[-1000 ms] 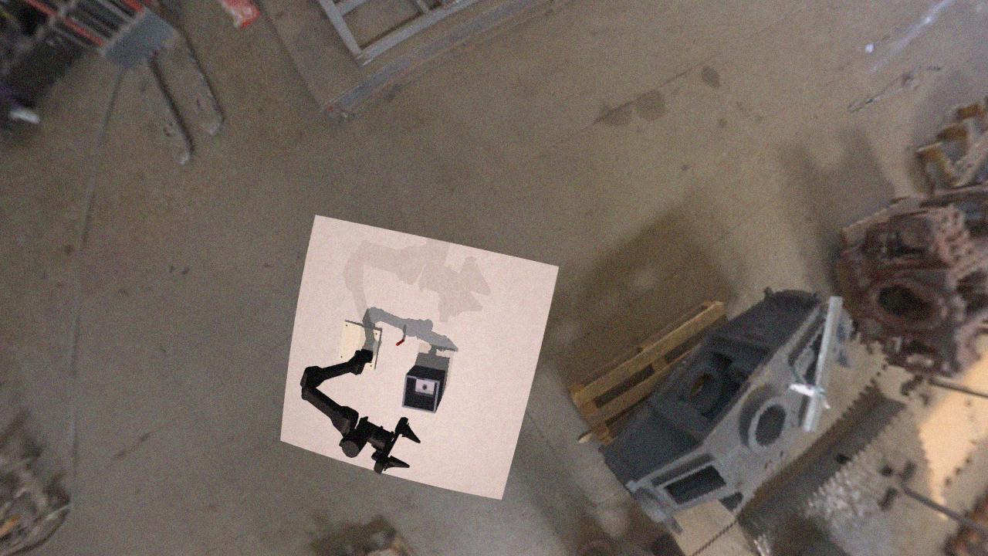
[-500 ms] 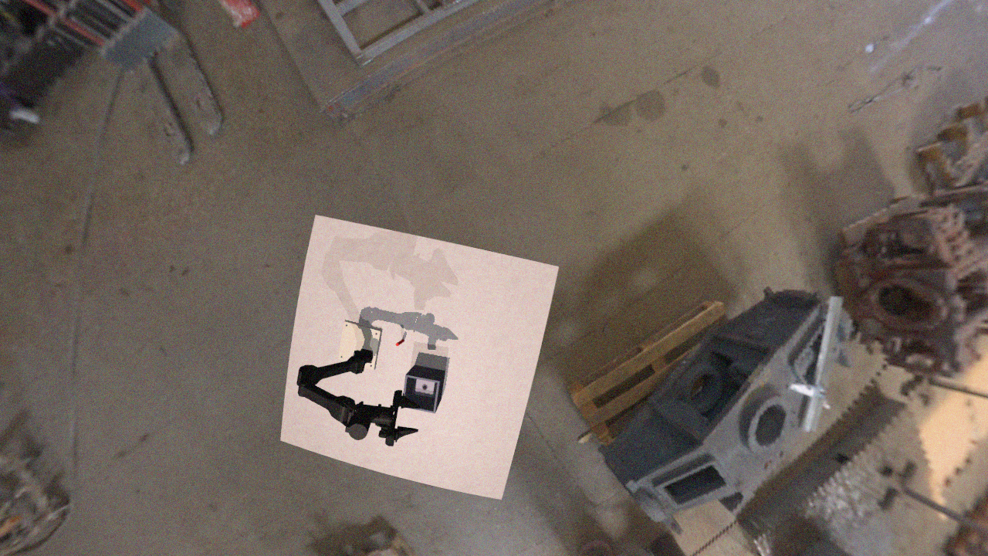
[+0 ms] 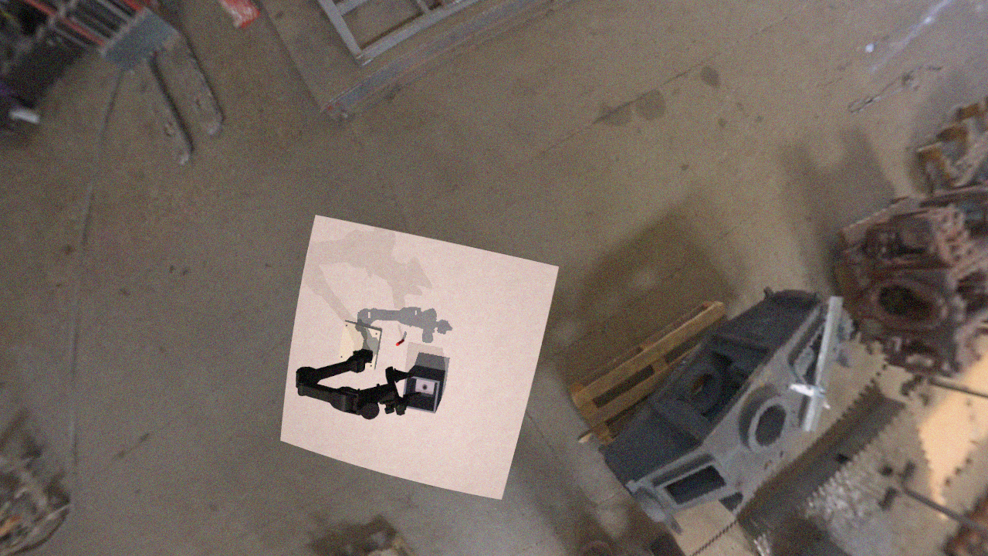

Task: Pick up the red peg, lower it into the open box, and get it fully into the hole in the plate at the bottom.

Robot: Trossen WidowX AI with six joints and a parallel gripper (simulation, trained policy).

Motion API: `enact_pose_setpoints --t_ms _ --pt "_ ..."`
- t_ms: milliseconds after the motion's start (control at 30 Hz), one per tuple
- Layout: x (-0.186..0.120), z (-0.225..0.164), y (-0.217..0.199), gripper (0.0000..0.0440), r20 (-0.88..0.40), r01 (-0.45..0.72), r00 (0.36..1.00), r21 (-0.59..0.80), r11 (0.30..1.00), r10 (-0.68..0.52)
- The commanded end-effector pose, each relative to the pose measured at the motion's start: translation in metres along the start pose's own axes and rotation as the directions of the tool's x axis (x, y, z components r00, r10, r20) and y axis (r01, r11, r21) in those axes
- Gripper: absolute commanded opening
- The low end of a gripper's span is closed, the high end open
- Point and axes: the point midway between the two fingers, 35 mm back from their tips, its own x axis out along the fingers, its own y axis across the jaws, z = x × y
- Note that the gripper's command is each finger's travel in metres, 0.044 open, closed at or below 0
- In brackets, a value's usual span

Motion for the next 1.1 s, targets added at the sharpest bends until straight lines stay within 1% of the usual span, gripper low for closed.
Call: enact_pose_setpoints --t_ms 0,133,267,567,800,1067 --pt "0.002 -0.005 -0.025 0.0436 -0.011 0.089 0.996 -0.005 0.996 -0.089" --pt "0.004 -0.01 -0.056 0.0435 -0.016 0.204 0.979 -0.024 0.979 -0.204" --pt "0.005 -0.013 -0.086 0.0434 -0.01 0.315 0.949 -0.048 0.948 -0.316" --pt "0.001 -0.012 -0.149 0.0436 0.044 0.537 0.843 -0.103 0.837 -0.536" --pt "-0.005 -0.005 -0.187 0.044 0.109 0.669 0.743 -0.14 0.73 -0.661" --pt "-0.009 0.007 -0.221 0.044 0.188 0.775 0.632 -0.171 0.609 -0.752"
